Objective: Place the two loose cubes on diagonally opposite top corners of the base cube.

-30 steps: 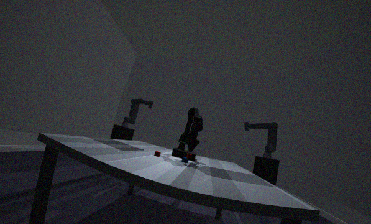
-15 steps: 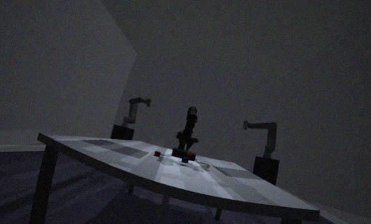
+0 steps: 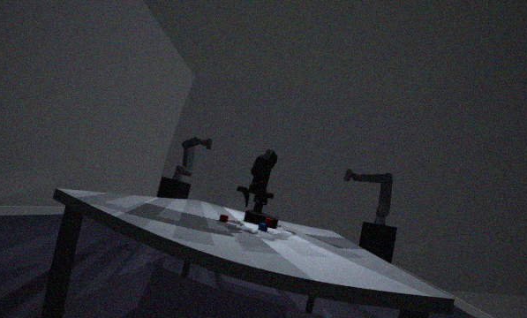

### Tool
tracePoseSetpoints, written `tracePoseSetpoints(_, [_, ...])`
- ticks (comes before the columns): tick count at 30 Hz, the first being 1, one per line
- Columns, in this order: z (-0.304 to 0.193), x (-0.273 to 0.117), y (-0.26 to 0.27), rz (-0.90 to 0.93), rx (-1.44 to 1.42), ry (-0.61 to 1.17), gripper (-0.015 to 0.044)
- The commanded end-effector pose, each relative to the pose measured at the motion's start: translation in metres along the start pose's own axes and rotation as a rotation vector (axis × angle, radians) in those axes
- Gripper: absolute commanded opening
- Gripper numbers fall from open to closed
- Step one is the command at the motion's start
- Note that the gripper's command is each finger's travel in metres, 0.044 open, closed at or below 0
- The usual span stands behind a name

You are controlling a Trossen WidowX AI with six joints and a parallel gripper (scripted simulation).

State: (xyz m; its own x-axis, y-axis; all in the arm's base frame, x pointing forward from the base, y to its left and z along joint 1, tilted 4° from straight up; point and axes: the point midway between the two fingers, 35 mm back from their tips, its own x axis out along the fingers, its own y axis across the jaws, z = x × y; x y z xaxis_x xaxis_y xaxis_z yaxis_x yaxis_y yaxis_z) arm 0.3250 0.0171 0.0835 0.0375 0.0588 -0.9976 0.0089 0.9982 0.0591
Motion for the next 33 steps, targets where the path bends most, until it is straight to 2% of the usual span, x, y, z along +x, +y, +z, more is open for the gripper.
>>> tracePoseSetpoints(1, [0.005, -0.004, -0.013, 0.002, -0.165, -0.005, 0.0265])
tracePoseSetpoints(30, [0.01, -0.024, -0.127, -0.011, -1.429, -0.002, 0.0265])
tracePoseSetpoints(33, [0.009, -0.025, -0.133, -0.012, -1.494, -0.001, 0.0265])
